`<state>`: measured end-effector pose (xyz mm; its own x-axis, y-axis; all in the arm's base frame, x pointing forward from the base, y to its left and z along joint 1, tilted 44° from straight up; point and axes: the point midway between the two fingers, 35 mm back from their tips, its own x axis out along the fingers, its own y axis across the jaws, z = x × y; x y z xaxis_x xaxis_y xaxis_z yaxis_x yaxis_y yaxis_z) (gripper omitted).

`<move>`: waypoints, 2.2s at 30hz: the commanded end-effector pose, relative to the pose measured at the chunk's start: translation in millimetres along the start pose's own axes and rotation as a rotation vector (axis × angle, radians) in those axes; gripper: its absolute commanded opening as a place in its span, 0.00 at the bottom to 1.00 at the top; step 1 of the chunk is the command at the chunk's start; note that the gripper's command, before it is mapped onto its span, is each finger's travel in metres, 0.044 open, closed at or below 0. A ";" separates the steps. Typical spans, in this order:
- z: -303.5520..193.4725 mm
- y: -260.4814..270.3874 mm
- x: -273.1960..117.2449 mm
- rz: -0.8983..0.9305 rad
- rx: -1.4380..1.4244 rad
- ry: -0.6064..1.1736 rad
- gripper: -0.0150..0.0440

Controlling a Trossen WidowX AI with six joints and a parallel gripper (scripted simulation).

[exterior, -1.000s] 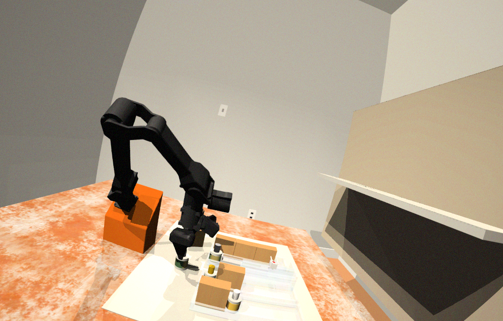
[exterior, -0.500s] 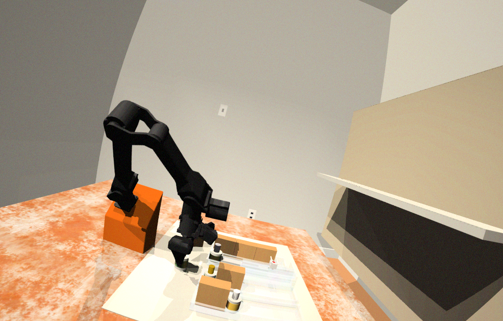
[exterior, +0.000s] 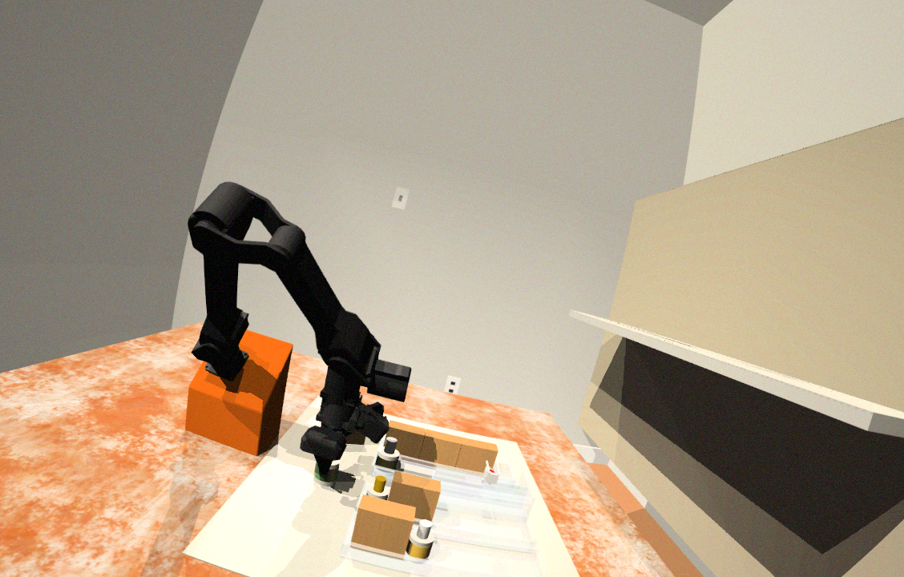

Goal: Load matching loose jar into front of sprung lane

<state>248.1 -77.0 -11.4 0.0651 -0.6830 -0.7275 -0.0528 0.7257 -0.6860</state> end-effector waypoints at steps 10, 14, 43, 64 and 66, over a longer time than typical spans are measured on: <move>3.1 2.3 -22.9 0.003 -0.009 0.000 0.25; 3.9 3.2 -45.3 0.007 -0.009 0.000 0.25; 29.5 40.9 -81.0 0.000 0.009 0.001 0.25; 51.6 80.0 -35.2 0.000 0.024 -0.001 0.25; 51.6 79.8 -29.4 -0.001 0.024 -0.001 0.25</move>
<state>296.3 12.8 -35.4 0.0767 -0.6749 -0.7339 -0.0126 0.7353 -0.6776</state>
